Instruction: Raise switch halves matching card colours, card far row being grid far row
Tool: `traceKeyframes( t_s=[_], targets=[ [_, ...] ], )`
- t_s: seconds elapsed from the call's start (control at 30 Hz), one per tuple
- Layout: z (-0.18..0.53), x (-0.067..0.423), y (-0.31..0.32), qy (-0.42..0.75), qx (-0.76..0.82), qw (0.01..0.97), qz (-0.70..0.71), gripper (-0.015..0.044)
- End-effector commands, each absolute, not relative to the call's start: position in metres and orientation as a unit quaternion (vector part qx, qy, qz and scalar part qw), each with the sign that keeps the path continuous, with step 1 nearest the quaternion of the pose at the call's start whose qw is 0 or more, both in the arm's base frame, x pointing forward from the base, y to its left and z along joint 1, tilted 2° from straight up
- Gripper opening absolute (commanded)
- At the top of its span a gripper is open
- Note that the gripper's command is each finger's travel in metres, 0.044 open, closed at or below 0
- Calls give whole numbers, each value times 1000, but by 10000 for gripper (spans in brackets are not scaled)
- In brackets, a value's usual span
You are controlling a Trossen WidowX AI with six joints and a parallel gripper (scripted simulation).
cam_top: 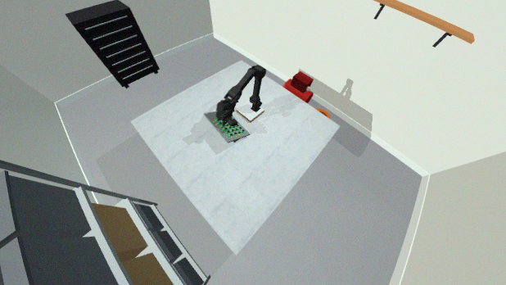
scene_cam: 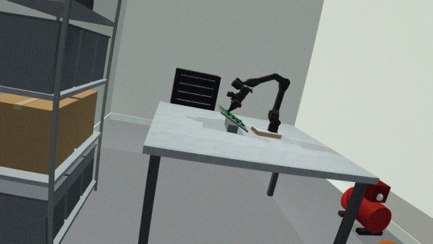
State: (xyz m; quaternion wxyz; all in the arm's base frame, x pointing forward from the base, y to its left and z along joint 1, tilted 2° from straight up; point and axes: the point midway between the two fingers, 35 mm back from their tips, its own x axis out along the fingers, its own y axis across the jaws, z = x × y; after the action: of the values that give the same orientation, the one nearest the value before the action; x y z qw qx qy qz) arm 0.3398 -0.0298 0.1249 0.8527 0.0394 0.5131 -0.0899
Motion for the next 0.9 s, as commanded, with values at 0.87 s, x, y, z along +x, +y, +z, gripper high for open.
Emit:
traceKeyframes(
  t_s=[0.87],
  targets=[
    [121, 341, -30, 514, 40, 853, -88, 0]
  ],
)
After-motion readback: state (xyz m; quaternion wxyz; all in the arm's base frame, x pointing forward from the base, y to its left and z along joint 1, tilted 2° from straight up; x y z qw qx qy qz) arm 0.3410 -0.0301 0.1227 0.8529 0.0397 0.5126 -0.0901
